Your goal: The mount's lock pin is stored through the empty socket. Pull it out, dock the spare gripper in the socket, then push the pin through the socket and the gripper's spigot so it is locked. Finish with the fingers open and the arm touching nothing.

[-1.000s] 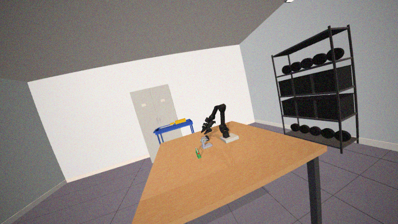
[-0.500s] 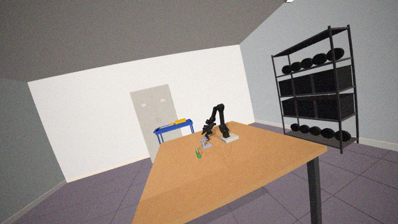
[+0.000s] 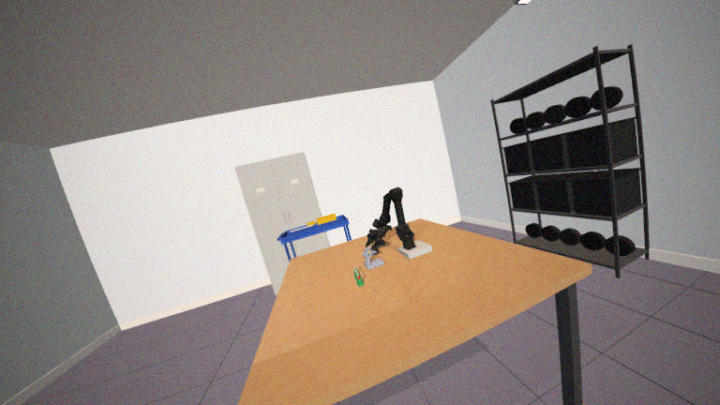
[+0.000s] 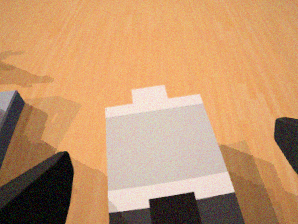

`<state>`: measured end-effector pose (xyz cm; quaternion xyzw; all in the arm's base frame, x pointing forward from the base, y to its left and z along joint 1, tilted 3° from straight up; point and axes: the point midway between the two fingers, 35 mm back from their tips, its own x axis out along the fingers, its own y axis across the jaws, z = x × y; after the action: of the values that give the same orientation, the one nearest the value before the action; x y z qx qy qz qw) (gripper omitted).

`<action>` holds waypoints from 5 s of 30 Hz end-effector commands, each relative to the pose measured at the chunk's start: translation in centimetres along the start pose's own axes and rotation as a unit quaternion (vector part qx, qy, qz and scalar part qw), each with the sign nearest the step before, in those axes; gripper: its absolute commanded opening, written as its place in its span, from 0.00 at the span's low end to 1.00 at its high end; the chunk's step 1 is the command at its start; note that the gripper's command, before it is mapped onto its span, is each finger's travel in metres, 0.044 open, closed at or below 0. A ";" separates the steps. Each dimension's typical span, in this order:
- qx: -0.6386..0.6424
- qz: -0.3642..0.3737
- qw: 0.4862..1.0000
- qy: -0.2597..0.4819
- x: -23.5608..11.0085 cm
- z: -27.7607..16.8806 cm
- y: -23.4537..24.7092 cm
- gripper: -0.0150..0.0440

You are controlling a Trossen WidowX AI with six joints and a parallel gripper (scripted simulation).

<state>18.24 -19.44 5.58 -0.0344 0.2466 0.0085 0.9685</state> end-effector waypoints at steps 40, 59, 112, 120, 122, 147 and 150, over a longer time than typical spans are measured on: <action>0.001 0.003 1.000 -0.002 0.5 -1.1 0.1 0.25; 0.000 0.003 1.000 -0.002 -2.9 5.0 -0.4 0.25; 0.110 0.088 0.975 0.169 -1.5 9.5 4.5 0.25; 0.121 0.099 0.963 0.218 -1.0 10.1 5.8 0.25; 0.121 0.100 0.961 0.229 -0.9 10.3 6.1 0.25; 0.117 0.088 0.919 0.366 -0.5 12.3 10.0 0.25; 0.115 0.082 0.914 0.380 -0.6 12.5 10.5 0.25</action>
<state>23.03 -8.35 15.44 0.1022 0.5930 0.0530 0.7969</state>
